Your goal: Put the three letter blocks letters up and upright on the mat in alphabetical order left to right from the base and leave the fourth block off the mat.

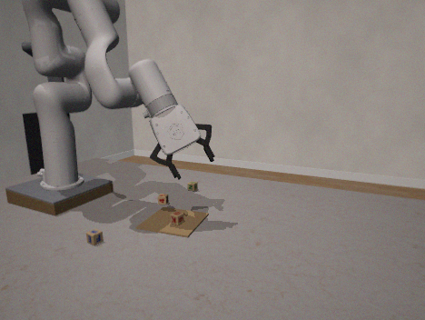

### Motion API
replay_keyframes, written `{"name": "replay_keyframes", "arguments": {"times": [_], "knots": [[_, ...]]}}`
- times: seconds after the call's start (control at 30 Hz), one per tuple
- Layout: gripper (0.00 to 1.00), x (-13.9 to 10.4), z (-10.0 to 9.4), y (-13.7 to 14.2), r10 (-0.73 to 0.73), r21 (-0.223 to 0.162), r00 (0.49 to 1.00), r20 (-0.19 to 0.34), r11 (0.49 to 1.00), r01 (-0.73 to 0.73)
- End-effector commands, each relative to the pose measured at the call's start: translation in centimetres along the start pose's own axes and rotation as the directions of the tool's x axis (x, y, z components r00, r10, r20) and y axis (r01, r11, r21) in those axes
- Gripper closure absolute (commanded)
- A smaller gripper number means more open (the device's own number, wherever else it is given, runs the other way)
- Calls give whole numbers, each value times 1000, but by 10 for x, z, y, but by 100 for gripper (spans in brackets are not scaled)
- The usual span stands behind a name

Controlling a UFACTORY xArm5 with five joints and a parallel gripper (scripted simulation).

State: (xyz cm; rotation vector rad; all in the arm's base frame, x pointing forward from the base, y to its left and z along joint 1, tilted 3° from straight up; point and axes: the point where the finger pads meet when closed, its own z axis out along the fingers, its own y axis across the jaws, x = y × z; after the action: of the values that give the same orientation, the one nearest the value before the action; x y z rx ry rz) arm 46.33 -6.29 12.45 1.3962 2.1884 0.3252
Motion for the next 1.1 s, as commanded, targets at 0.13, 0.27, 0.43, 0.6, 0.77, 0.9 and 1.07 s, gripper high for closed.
{"name": "replay_keyframes", "arguments": {"times": [0.13,0.27,0.43,0.6,0.77,0.9,1.07], "knots": [[0,1,-2,5,-232,20,972,-26,972,233],[0,1,-3,7,-326,24,945,-39,945,327],[0,2,-4,9,-418,26,907,-53,908,419],[0,3,-6,11,-534,25,842,-74,843,537],[0,4,-8,13,-633,19,769,-93,771,637],[0,5,-10,14,-705,12,701,-107,704,710],[0,6,-12,16,-783,-1,609,-125,614,789]]}}
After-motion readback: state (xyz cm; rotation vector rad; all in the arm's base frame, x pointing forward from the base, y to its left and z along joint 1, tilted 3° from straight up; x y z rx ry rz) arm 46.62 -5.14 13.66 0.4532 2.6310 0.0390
